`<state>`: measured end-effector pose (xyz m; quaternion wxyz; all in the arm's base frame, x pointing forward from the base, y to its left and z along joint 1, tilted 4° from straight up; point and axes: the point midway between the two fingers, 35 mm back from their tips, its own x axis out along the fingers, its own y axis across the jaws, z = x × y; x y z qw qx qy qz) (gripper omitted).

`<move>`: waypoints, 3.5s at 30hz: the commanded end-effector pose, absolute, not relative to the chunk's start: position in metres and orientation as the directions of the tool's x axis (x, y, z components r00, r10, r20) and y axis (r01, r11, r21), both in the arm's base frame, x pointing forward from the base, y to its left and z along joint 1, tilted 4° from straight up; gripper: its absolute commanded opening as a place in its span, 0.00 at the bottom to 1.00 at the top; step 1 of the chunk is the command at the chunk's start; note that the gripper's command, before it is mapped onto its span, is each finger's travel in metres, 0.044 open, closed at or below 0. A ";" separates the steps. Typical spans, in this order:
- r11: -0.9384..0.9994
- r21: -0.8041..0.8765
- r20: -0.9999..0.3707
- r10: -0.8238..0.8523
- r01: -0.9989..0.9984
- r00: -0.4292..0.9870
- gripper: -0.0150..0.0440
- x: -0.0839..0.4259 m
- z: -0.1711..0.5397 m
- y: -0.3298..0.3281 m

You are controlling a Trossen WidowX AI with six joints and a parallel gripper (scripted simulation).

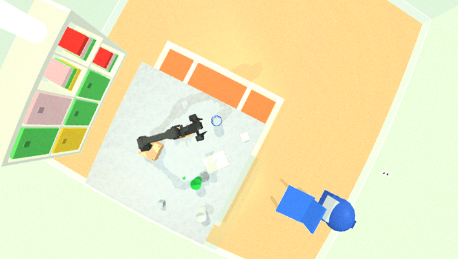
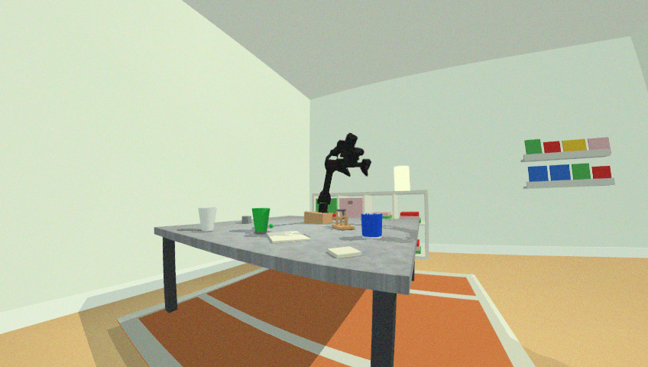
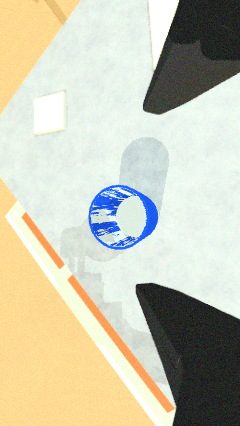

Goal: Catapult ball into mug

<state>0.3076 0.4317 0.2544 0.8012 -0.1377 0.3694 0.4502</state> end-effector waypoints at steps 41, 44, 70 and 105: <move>0.430 -0.056 -0.843 0.464 -0.901 0.273 0.25 0.252 0.205 0.423; 0.382 -0.097 -0.869 0.417 -0.919 0.265 0.25 0.238 0.194 0.418; -0.206 -0.294 -0.953 -0.007 -0.933 0.302 0.25 0.135 0.120 0.343; -0.844 -0.044 -0.758 -0.320 -0.535 0.567 0.25 0.077 0.096 0.239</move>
